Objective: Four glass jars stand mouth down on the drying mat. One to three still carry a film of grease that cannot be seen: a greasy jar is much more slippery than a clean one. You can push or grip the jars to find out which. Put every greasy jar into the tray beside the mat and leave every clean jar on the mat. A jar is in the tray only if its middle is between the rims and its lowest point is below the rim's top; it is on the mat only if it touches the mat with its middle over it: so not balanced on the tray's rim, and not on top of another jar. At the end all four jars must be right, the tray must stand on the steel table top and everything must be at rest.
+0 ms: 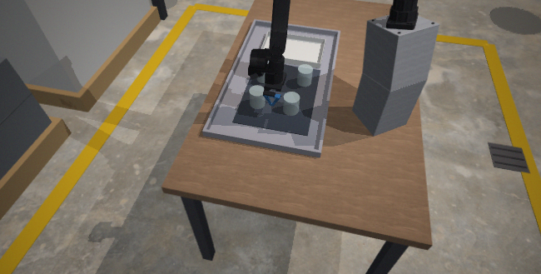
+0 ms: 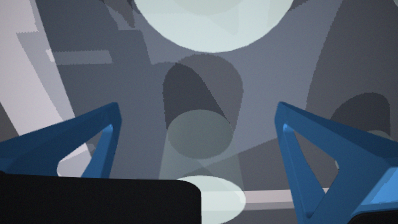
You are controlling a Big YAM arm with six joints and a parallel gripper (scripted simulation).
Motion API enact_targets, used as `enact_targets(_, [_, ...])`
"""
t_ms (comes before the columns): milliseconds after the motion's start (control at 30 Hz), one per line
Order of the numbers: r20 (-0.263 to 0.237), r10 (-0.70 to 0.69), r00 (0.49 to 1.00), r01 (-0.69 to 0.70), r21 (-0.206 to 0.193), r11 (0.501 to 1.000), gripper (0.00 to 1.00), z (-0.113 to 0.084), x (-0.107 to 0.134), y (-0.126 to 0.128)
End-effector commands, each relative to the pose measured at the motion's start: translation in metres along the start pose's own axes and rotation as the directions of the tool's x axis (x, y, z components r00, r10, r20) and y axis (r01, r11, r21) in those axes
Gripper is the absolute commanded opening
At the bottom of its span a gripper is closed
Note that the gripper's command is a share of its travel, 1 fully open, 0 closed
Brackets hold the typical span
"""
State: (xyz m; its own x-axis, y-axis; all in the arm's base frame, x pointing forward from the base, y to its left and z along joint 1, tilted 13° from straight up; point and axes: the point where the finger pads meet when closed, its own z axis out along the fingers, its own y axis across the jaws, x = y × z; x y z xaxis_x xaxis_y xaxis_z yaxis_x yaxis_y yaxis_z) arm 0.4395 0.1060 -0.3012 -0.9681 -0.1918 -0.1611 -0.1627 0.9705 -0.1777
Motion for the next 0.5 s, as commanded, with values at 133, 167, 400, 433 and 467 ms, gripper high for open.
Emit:
enact_targets(133, [-0.026,-0.003,1.0,0.003,0.003,1.0,1.0,0.007,0.009,-0.004])
enact_targets(167, [-0.026,-0.003,1.0,0.003,0.003,1.0,1.0,0.007,0.009,-0.004])
enact_targets(400, [-0.026,-0.003,1.0,0.003,0.003,1.0,1.0,-0.016,0.008,-0.003])
enact_targets(433, [-0.026,-0.003,1.0,0.003,0.003,1.0,1.0,-0.024,0.008,-0.003])
enact_targets(467, [-0.026,-0.003,1.0,0.003,0.003,1.0,1.0,-0.031,0.008,-0.003])
